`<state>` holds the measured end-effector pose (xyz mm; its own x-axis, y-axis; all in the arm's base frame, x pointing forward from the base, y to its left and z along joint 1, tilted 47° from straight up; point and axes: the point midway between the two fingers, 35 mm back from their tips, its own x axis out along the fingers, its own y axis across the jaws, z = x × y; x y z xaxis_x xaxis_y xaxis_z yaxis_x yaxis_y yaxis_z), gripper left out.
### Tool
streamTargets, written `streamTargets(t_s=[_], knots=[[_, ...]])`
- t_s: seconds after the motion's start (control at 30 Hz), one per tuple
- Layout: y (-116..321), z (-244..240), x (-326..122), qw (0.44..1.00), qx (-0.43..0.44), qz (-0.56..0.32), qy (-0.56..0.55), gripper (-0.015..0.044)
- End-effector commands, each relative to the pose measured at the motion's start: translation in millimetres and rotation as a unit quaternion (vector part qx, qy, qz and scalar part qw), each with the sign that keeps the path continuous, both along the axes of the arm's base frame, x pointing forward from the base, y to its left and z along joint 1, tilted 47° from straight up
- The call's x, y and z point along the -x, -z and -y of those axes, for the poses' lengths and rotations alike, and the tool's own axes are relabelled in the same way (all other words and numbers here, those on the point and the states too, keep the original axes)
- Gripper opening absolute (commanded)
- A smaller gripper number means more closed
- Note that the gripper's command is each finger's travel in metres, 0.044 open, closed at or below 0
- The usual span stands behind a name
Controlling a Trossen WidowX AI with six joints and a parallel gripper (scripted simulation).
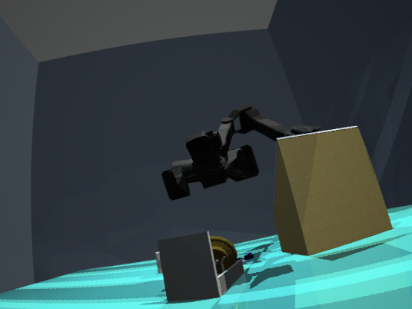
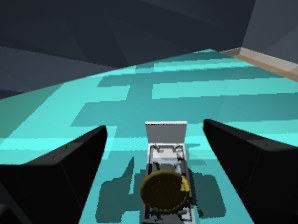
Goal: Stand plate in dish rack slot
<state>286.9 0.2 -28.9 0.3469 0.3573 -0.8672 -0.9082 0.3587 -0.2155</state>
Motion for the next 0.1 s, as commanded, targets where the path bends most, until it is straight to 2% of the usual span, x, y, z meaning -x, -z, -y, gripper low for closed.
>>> streamTargets(t_s=[0.0,0.07], knots=[[0.6,-3.0,3.6,0.997,0.009,-0.055,0.052,0.0400],[0.9,-4.1,6.3,0.994,0.015,-0.078,0.075,0.0400]])
